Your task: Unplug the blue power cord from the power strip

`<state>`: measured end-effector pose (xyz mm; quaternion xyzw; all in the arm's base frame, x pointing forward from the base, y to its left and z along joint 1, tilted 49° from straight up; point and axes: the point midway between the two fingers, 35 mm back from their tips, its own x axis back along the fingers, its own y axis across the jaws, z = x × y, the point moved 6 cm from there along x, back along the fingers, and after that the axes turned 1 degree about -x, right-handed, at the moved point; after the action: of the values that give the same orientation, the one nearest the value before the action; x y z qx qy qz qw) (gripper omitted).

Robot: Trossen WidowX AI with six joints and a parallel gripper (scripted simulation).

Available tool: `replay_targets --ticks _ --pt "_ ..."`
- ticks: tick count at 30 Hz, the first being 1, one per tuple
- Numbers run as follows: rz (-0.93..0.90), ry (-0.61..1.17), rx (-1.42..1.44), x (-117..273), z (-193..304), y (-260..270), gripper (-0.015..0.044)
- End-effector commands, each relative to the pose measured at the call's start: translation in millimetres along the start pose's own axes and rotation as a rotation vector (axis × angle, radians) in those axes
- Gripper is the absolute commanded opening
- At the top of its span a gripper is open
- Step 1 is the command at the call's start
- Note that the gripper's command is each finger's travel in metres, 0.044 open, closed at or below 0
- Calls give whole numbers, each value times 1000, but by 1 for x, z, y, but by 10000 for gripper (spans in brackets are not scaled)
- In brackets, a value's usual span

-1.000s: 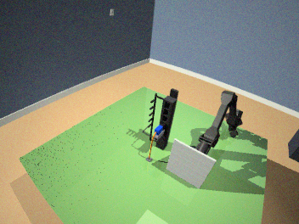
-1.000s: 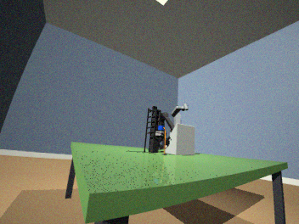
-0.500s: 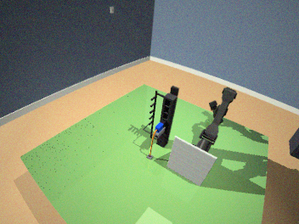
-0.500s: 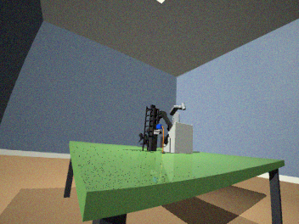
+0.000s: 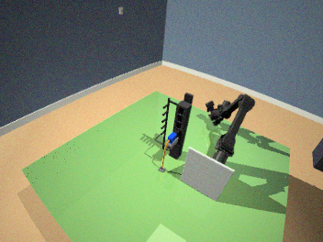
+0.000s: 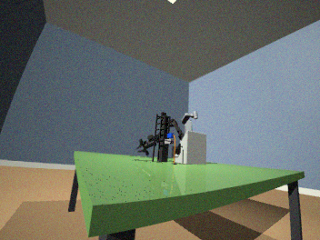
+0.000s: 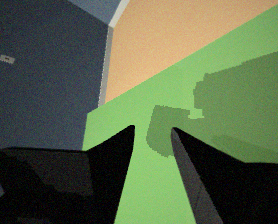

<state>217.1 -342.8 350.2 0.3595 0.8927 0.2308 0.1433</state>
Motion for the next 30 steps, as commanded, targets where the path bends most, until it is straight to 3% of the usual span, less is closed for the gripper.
replay_targets --ticks 1,16,30 --pt "-41 85 30 -13 30 28 160" --pt "-243 426 189 -13 151 144 160" --pt "-495 712 430 53 258 250 160"
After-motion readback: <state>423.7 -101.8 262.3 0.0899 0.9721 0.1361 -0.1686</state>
